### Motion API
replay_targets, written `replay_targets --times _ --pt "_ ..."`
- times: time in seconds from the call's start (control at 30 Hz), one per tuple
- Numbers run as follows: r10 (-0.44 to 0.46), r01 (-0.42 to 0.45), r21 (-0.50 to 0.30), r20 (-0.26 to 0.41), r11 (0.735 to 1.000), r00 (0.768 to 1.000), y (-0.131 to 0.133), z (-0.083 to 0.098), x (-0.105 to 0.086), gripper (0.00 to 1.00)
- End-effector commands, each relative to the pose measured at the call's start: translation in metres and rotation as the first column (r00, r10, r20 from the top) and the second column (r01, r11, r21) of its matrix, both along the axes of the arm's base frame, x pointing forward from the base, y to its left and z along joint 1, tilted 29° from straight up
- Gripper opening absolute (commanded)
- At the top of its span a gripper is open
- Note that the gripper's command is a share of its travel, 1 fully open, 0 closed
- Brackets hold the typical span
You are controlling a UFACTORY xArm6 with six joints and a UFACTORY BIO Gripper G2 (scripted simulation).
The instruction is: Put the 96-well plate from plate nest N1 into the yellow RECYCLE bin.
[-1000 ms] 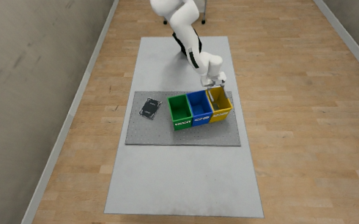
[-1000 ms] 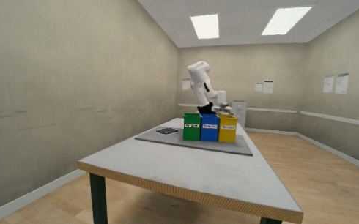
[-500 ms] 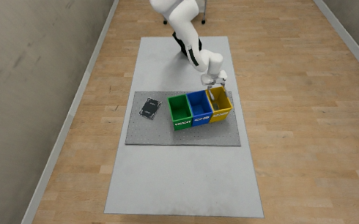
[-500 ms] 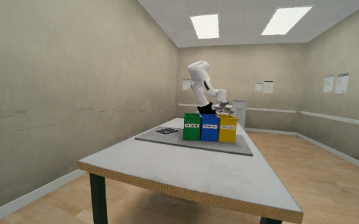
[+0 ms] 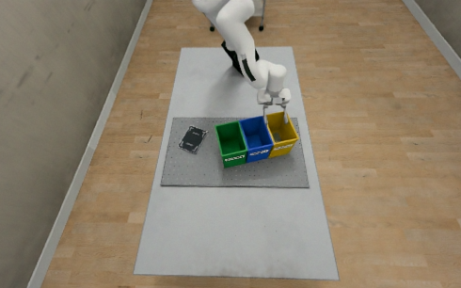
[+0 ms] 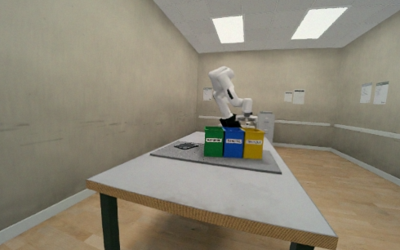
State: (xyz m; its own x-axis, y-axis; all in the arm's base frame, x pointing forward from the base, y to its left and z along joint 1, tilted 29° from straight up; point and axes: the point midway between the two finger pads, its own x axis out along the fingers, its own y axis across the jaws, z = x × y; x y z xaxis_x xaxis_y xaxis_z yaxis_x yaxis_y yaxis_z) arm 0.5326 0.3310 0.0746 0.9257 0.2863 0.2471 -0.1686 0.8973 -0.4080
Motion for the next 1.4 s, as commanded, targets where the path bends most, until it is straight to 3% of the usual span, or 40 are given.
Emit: replay_targets --times 0.0,1.37 --pt "-0.039 0.039 0.019 0.026 0.999 0.999 -0.020 0.016 -0.006 0.18" --pt "-0.040 0.039 0.018 0.026 0.999 0.999 -0.163 0.107 -0.052 0.18"
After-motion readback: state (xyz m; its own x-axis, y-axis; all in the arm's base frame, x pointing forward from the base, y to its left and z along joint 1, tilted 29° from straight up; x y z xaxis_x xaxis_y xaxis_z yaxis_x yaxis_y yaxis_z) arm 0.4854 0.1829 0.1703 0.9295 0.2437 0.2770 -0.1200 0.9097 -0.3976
